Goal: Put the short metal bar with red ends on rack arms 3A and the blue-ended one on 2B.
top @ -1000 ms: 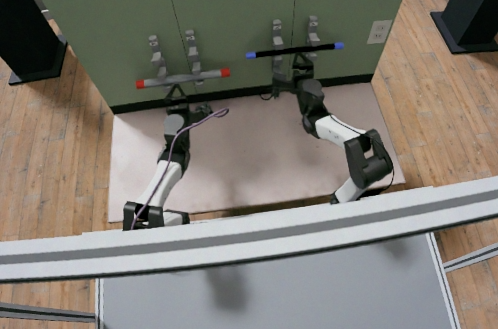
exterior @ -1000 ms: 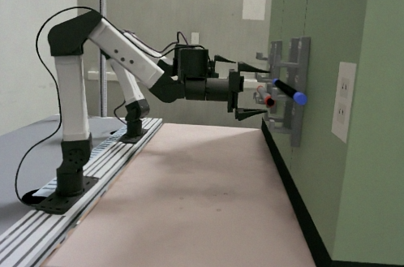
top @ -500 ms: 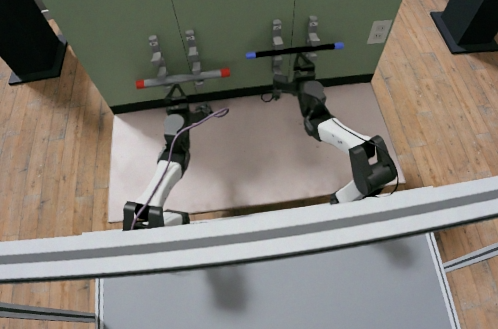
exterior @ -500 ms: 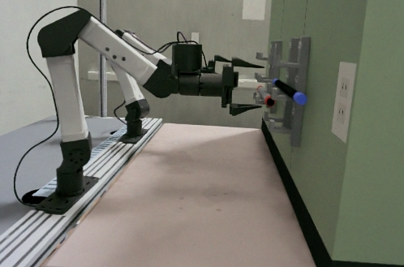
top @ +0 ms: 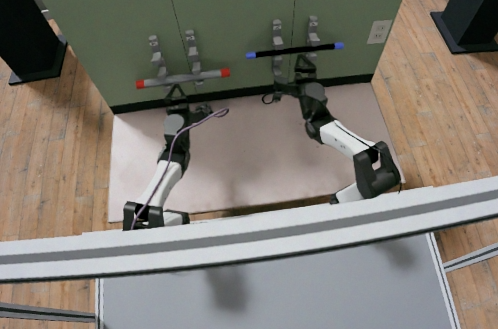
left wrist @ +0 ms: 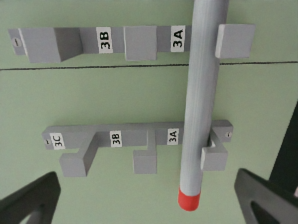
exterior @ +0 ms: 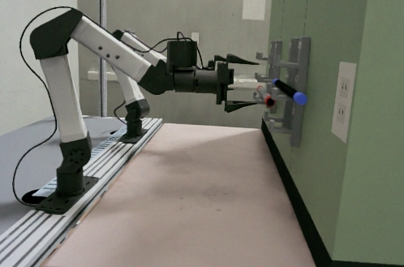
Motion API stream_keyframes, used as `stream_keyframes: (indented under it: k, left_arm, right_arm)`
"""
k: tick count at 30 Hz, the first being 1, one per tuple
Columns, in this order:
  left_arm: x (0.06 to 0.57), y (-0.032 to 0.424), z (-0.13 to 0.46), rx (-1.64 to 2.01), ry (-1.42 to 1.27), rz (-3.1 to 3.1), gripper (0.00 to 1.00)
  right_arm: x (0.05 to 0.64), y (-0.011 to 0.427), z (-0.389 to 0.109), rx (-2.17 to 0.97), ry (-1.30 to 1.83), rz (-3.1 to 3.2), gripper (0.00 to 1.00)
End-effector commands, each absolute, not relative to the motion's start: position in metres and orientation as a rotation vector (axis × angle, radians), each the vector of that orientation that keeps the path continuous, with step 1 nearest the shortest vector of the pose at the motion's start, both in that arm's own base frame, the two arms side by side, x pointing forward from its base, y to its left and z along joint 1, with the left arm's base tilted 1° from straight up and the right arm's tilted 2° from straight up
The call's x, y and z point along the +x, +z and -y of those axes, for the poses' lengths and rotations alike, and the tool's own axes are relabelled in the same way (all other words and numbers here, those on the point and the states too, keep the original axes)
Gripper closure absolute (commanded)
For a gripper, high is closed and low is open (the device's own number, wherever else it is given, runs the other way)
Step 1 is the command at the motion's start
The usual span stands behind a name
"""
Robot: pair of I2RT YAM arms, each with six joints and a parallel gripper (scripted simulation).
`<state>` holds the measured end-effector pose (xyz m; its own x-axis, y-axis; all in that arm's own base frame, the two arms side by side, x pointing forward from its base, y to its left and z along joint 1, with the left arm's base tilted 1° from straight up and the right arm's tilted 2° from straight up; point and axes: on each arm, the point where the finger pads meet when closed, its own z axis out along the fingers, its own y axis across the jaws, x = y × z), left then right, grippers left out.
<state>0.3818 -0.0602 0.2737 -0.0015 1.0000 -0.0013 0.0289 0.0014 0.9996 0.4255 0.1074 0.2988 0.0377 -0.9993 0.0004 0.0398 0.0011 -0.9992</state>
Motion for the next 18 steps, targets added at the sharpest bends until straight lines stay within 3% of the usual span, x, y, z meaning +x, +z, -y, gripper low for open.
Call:
stream_keyframes:
  k: [1, 18]
  left_arm:
    - [0.3807, 0.2902, 0.0606, 1.197, 1.204, -1.218, 0.0]
    - [0.3807, 0.2902, 0.0606, 1.197, 1.204, -1.218, 0.0]
  right_arm:
    - [0.4167, 0.2938, -0.1075, -1.215, -1.2, -1.159, 0.0]
    - [0.4077, 0.2949, -0.1072, -1.215, -1.2, -1.159, 0.0]
